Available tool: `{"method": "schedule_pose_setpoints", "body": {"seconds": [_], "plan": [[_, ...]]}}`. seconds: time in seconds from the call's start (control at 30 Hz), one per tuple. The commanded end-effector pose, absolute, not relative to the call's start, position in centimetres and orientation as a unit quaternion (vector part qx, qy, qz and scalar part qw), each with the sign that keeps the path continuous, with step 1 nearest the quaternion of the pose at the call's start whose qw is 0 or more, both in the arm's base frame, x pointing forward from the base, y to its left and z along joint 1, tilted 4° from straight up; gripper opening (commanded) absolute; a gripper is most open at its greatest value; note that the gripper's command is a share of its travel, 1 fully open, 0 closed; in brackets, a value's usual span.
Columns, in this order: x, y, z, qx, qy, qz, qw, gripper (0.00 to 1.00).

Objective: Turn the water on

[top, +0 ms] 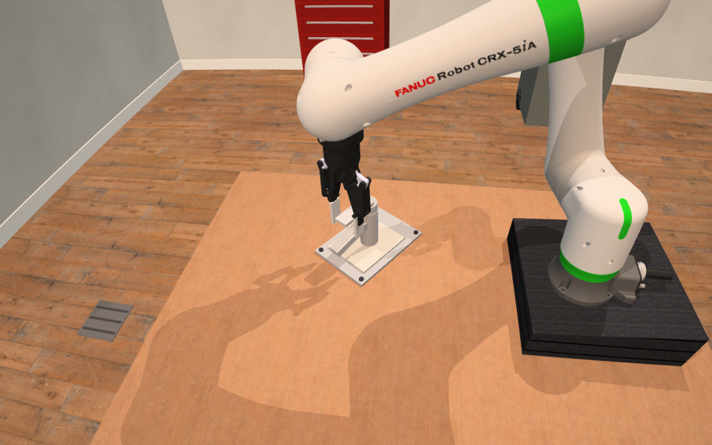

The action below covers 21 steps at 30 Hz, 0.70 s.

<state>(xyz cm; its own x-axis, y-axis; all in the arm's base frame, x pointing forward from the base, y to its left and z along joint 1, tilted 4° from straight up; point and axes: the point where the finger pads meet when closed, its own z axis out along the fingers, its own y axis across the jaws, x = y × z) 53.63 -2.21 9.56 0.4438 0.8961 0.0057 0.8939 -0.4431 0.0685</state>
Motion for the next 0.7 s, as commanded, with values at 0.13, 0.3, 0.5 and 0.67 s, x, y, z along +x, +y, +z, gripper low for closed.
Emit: {"method": "schedule_pose_setpoints", "body": {"seconds": [0.13,0.3,0.5,0.67], "plan": [[53.65,-2.21,9.58,0.849,0.527,0.021,0.028,0.00],[53.65,-2.21,9.58,0.849,0.527,0.021,0.028,0.00],[53.65,-2.21,9.58,0.849,0.527,0.021,0.028,0.00],[53.65,-2.21,9.58,0.849,0.527,0.021,0.028,0.00]]}}
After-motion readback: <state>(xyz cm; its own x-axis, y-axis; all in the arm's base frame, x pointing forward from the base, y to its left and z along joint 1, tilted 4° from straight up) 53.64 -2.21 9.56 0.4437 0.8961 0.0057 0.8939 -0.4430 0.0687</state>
